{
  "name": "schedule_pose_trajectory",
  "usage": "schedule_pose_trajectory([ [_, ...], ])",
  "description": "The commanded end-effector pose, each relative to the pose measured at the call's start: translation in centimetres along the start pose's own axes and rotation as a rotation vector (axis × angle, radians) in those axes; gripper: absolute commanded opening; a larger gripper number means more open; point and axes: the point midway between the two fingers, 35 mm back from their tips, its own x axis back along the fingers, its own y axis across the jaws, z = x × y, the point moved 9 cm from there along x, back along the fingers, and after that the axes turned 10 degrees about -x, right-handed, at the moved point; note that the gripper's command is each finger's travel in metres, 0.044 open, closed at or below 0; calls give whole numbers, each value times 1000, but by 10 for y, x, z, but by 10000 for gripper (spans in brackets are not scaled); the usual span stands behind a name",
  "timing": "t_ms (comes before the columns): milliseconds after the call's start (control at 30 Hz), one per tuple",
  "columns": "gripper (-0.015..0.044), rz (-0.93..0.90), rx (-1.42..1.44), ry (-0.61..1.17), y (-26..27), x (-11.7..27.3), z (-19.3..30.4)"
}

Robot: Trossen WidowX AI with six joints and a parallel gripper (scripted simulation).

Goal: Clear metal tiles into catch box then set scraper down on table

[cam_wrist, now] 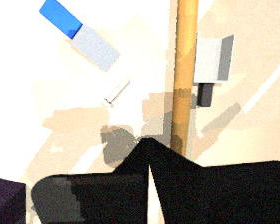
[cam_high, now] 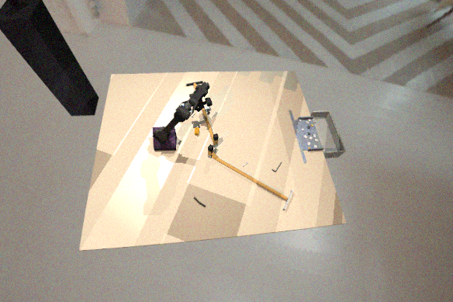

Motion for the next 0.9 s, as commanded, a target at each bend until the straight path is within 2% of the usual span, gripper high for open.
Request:
schedule_pose_trajectory([
  [0, 0, -4, 3, 11, 1, -12, 0],
  [867, 0, -5, -27, 17, 9, -75, 7],
])
